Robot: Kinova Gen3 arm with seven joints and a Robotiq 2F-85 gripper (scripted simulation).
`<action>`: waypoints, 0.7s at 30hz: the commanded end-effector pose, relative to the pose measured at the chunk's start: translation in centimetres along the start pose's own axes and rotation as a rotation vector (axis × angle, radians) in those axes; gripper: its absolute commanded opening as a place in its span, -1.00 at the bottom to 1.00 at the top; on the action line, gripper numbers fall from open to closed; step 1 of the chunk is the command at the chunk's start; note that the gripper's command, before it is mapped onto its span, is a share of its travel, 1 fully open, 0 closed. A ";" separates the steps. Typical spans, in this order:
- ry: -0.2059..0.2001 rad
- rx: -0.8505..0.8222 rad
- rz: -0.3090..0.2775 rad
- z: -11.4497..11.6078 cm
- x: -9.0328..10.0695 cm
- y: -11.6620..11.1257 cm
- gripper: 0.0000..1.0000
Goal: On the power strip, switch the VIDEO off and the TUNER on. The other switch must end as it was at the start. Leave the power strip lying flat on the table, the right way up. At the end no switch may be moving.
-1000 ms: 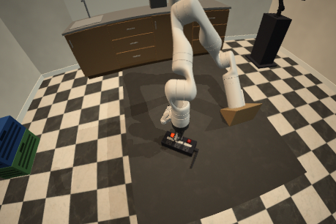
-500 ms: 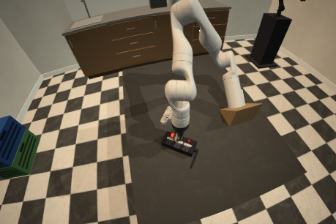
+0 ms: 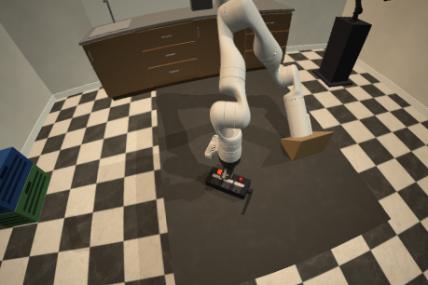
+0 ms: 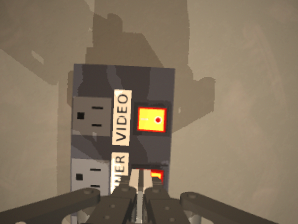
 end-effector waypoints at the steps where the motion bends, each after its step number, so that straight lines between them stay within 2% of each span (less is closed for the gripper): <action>1: -0.004 0.000 0.001 -0.1 0.5 0.0 -1.00; 12: -0.004 0.000 0.001 -0.1 3.3 0.0 -1.00; 21: -0.004 0.000 0.001 -0.1 3.7 0.0 -1.00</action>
Point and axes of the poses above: the point where the finger pads meet when closed, its own x axis back along the fingers, its own z axis across the jaws, y = z × x, the point moved 1 cm from there along x, back along the fingers, and after that the axes turned 1 degree about x, right-handed, at the moved point
